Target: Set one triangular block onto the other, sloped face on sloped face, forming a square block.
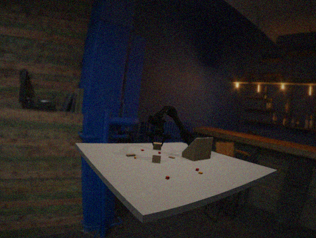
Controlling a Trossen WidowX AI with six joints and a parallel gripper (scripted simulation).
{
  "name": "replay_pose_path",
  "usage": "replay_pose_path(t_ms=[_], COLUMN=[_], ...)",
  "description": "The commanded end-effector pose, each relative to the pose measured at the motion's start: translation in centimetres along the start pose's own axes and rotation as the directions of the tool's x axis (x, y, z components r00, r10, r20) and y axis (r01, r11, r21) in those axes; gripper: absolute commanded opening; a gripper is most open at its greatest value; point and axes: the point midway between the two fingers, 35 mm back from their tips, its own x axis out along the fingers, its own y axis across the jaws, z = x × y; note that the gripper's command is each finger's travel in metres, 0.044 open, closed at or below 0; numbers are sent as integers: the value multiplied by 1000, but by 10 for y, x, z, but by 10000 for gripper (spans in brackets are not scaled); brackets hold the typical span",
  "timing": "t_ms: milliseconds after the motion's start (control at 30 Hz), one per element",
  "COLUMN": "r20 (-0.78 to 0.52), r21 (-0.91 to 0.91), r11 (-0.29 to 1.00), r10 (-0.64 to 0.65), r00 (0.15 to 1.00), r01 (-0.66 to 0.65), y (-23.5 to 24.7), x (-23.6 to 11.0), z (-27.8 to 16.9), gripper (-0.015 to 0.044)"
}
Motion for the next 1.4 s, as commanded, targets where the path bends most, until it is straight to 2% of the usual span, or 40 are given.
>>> replay_pose_path(t_ms=[0, 467, 1367], r20=[3, 2, 6], r21=[-9, -9, -11], r11=[1000, 1000, 1000], r10=[4, 2, -14], r00=[1000, 1000, 1000], r01=[-4, -2, 14], y=[3, 4, 4], x=[16, 61, 60], z=[0, -1, -1], gripper=[0, 0, 0])
